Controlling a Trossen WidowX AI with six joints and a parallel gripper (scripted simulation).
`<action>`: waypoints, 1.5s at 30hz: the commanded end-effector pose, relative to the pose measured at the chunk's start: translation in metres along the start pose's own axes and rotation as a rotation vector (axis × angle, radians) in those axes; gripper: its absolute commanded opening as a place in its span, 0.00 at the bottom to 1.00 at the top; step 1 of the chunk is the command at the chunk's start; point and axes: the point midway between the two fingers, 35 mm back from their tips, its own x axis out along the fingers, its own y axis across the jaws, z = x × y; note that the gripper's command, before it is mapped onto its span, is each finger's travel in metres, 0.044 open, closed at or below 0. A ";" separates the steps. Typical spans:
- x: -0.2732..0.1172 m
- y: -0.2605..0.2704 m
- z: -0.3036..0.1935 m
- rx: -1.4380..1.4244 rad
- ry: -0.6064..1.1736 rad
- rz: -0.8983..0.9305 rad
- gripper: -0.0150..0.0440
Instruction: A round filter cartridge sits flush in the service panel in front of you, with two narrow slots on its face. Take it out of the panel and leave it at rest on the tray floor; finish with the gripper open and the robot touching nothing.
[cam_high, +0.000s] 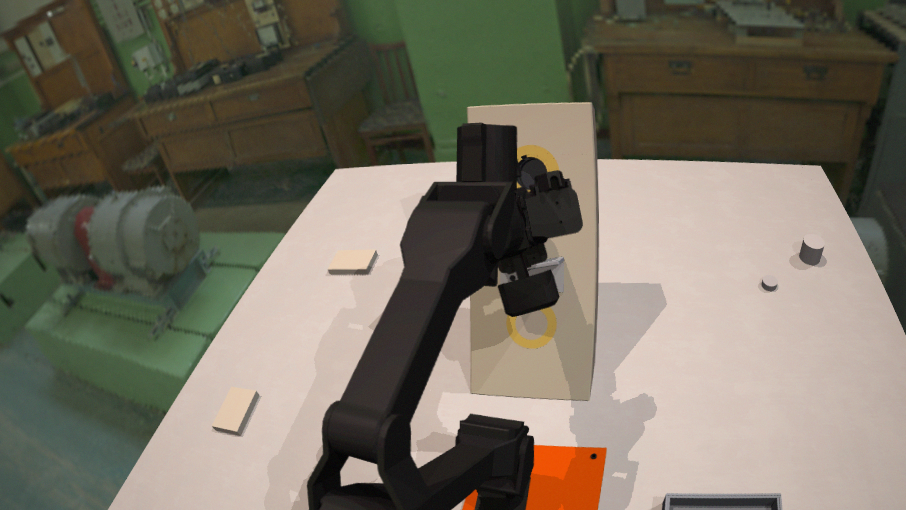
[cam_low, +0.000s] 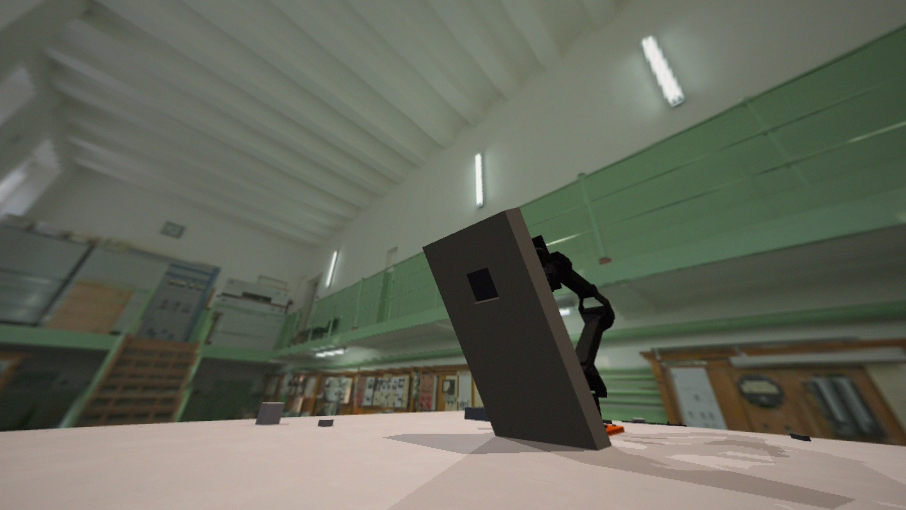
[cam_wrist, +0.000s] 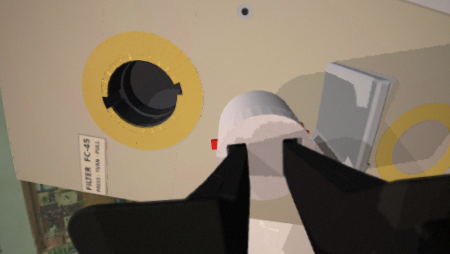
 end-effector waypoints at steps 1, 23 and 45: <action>0.000 0.001 0.000 0.000 -0.001 0.002 0.41; -0.012 0.070 0.021 -0.007 -0.003 0.019 0.45; -0.026 0.041 0.003 -0.919 0.220 -0.216 0.77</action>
